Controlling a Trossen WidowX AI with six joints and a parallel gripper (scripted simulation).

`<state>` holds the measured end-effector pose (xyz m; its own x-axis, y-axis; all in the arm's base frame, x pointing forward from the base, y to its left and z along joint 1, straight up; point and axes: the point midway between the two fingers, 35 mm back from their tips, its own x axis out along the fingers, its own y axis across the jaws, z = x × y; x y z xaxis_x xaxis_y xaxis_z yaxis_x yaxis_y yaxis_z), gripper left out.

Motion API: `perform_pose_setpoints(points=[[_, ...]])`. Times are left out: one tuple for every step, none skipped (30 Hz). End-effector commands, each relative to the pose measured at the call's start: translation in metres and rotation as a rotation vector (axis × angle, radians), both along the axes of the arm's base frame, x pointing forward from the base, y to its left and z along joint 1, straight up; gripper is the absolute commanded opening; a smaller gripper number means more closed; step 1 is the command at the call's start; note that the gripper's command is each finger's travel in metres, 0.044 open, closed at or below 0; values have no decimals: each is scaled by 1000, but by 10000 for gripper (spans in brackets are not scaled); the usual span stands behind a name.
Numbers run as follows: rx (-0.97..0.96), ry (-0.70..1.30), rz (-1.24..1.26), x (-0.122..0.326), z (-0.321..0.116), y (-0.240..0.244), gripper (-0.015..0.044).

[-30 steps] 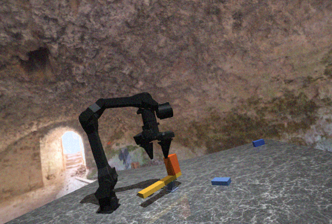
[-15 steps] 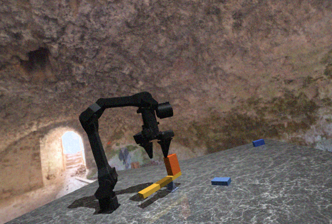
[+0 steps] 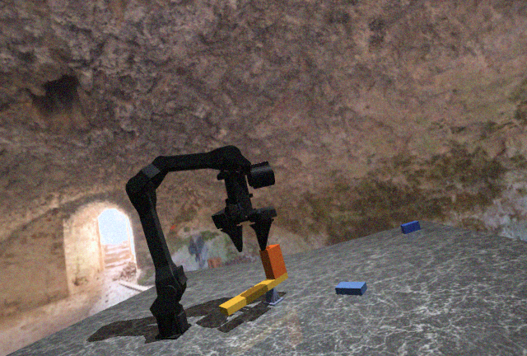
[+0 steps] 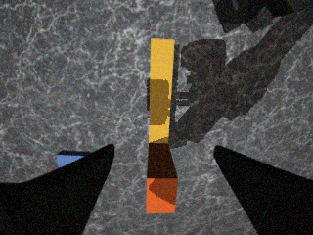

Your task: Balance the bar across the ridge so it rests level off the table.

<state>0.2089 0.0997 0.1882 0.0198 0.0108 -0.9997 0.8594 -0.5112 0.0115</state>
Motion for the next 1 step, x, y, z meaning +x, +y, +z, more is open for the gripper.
perform_pose_setpoints(points=[[-1,0,0,0,0,0,440]])
